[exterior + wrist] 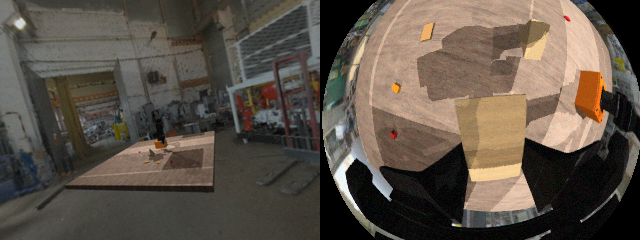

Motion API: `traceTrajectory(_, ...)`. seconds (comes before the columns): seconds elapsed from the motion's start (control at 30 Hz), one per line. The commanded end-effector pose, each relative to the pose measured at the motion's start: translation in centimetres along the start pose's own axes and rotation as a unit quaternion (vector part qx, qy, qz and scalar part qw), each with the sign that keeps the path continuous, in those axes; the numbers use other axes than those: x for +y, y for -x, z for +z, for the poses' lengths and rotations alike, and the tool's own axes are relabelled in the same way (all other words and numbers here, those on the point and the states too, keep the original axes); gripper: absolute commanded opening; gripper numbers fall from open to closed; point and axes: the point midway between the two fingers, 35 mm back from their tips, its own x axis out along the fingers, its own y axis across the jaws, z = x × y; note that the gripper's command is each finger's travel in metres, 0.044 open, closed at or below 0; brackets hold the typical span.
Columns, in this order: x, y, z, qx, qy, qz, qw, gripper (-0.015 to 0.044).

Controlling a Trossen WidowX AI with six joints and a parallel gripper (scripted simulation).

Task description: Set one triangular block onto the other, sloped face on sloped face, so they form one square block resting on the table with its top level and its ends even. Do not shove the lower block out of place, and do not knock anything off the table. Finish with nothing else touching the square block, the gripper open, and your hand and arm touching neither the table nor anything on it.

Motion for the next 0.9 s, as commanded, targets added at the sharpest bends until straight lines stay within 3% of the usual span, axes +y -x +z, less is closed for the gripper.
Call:
traceTrajectory(0.0, -1.1, 1.1, 1.3, -0.003, 0.001, 0.004, 1.000, 0.0000)
traceTrajectory(0.87, -10.7, 4.3, 7.6, -0.006, 0.001, 0.000, 1.000, 0.0000)
